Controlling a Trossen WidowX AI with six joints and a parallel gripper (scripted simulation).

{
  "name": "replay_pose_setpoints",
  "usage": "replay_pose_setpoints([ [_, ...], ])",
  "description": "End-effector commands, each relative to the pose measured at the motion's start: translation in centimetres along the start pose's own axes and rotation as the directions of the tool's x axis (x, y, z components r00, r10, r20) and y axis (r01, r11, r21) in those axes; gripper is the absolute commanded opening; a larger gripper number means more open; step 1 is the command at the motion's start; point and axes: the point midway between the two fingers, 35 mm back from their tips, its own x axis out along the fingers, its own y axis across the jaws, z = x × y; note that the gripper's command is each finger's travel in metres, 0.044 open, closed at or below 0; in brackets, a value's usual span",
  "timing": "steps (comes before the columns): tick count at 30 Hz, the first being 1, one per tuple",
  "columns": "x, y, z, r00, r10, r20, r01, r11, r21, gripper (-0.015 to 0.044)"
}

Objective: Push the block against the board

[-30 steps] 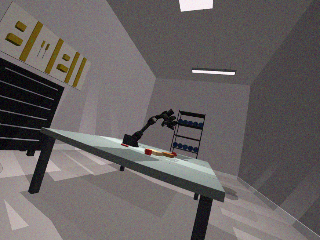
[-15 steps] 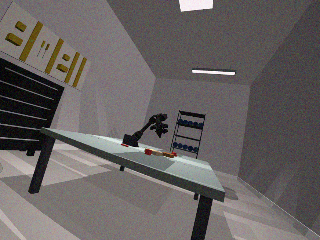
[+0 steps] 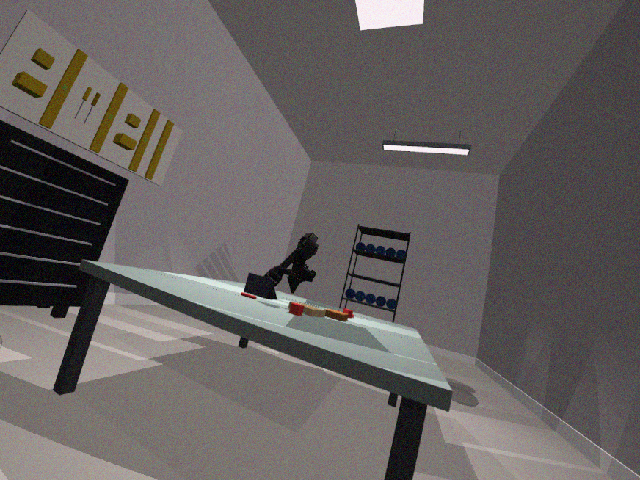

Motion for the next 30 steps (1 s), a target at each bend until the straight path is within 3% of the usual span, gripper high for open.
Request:
replay_pose_setpoints([
  [1,0.7,-0.3,-1.4,0.998,0.021,-0.054,-0.023,0.999,-0.031,0.0],
  [4,1.1,-0.3,-1.4,0.998,0.021,-0.054,-0.023,0.999,-0.031,0.0],
  [9,6.3,-0.1,-1.7,0.998,0.023,-0.054,-0.025,0.999,-0.032,0.0],
  [30,6.2,-0.2,0.5,0.998,0.023,-0.053,-0.025,0.999,-0.033,0.0],
])
